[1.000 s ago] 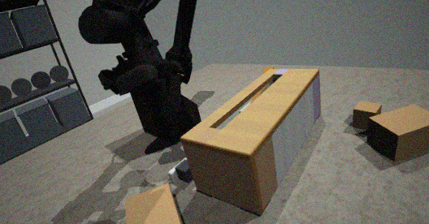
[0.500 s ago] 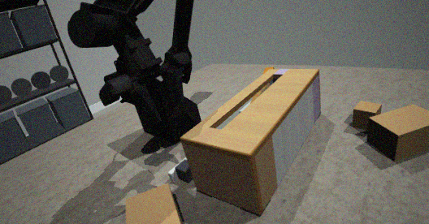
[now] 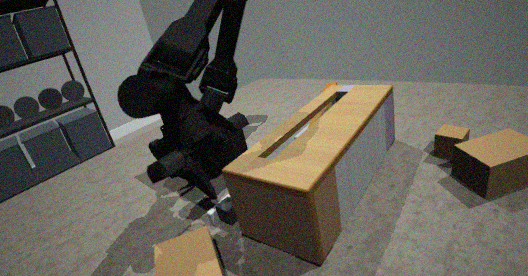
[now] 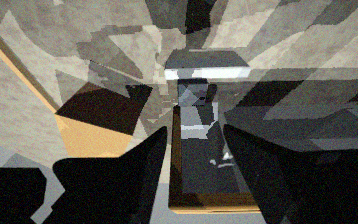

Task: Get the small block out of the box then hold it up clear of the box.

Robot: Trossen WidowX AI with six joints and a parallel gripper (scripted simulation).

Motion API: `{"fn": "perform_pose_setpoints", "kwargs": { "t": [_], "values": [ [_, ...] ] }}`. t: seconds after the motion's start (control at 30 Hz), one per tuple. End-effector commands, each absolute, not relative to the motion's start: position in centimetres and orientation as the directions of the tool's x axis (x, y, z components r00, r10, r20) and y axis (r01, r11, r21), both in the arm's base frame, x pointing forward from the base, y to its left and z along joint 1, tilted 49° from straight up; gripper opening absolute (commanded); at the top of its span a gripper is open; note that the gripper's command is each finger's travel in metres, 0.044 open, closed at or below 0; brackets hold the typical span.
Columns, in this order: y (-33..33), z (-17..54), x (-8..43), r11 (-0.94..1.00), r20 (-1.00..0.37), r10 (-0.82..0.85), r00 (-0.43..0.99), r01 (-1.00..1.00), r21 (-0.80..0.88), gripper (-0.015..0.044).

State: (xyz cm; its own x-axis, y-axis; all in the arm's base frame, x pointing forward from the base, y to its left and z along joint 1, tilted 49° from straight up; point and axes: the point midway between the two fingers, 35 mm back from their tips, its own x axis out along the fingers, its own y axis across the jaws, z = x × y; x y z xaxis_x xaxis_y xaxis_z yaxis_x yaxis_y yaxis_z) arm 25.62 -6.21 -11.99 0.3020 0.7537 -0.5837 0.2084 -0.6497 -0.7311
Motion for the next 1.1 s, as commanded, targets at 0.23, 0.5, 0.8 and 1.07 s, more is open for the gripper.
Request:
{"fn": "perform_pose_setpoints", "kwargs": {
  "t": [0.23, 0.5, 0.8, 1.07],
  "values": [
    [-4.8, -13.3, 25.4, -0.646, -0.581, 0.757, 0.301, 0.202, -0.736, 0.0285],
    [-3.8, -14.2, 25.3, -0.646, -0.581, 0.756, 0.301, 0.204, -0.736, 0.0285],
    [-2.8, -15.1, 25.2, -0.644, -0.579, 0.758, 0.301, 0.203, -0.738, 0.0285],
    [-1.8, -15.9, 25.0, -0.642, -0.577, 0.759, 0.301, 0.202, -0.74, 0.0285]
  ]
}}
